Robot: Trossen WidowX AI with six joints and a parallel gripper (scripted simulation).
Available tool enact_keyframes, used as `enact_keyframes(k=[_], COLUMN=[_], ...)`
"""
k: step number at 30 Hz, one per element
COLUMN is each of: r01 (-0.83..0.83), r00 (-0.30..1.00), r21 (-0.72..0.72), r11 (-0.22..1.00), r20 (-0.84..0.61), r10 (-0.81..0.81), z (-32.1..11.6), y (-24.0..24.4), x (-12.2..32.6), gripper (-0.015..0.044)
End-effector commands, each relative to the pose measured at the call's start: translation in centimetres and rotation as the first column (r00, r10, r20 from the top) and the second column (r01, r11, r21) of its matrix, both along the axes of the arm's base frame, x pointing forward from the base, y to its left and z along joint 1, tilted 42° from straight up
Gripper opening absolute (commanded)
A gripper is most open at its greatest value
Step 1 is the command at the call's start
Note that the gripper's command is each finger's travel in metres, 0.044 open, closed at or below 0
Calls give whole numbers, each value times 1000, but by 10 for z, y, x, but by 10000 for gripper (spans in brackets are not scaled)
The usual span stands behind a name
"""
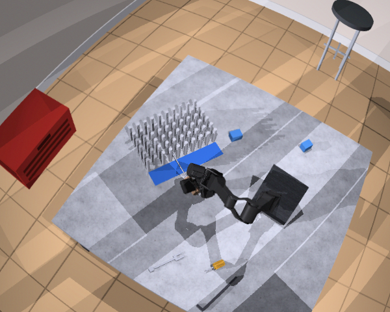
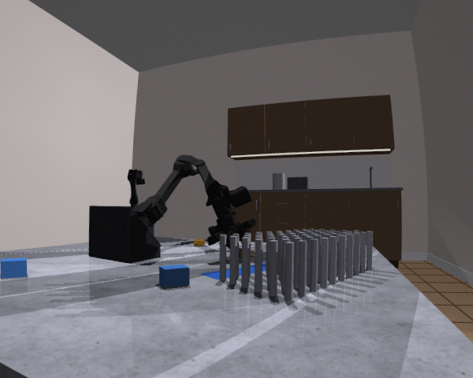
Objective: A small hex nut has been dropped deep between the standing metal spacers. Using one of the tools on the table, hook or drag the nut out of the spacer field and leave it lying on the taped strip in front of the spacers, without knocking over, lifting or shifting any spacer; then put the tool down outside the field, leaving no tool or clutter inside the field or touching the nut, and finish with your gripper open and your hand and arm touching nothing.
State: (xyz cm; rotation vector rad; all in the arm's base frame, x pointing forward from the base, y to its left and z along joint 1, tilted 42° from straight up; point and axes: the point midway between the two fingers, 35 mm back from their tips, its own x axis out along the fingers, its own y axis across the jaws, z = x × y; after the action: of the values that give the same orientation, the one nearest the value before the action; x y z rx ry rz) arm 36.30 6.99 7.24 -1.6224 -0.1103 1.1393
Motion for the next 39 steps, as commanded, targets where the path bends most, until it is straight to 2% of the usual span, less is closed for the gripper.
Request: enact_keyframes(k=[1, 39], r01=[4, 5], r00=[1000, 1000], r21=[-2, -2], r11=[1000, 1000], r20=[1, 0], r10=[-4, -5], z=[1, 7], y=[1, 12], x=[-3, -23], gripper=[0, 0])
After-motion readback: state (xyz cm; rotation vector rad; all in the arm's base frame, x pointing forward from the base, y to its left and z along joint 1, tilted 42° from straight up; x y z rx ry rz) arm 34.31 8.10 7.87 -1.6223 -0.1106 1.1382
